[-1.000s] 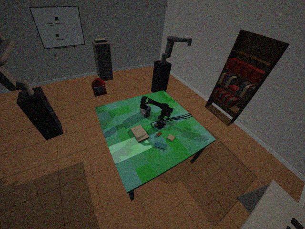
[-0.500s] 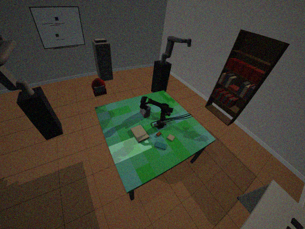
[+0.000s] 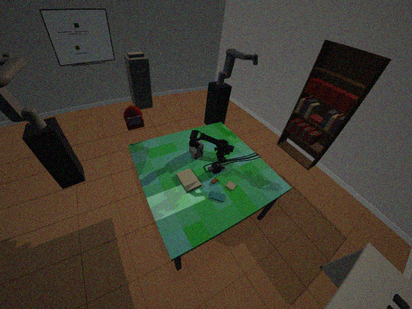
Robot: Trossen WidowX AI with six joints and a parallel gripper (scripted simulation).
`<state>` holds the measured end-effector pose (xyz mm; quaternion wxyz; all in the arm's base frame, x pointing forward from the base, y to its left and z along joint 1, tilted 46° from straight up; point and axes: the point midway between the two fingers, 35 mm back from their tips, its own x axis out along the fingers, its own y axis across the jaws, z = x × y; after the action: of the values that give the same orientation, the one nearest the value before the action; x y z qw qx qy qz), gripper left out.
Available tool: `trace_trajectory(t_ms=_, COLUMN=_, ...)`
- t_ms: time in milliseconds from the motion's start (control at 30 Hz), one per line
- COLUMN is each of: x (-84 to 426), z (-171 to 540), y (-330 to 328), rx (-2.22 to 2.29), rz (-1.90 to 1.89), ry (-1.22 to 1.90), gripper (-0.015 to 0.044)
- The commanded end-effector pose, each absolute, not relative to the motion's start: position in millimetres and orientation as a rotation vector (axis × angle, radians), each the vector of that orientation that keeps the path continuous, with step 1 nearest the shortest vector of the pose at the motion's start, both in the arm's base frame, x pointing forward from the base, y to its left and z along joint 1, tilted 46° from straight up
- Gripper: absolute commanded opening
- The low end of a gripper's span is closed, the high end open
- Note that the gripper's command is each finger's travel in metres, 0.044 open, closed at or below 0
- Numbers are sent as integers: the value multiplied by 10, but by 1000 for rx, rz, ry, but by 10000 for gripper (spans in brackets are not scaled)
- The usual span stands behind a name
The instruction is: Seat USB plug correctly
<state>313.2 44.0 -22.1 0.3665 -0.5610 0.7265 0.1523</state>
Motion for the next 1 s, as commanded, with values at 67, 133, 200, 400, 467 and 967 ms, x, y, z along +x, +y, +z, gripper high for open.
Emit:
trace_trajectory(t_ms=67, x=3130, z=-222, y=440, rx=-1485, rz=459, ry=1870, gripper=0)
trace_trajectory(t_ms=133, x=3130, z=-222, y=440, rx=-1485, rz=459, ry=1870, gripper=0)
trace_trajectory(t_ms=200, x=3130, z=-222, y=440, rx=-1485, rz=459, ry=1870, gripper=0)
trace_trajectory(t_ms=400, x=3133, z=-222, y=439, rx=-1481, rz=451, ry=1868, gripper=0)
trace_trajectory(t_ms=467, x=3134, z=-224, y=439, rx=-1480, rz=451, ry=1867, gripper=0)
trace_trajectory(t_ms=967, x=3135, z=-241, y=431, rx=-1477, rz=463, ry=1857, gripper=0)
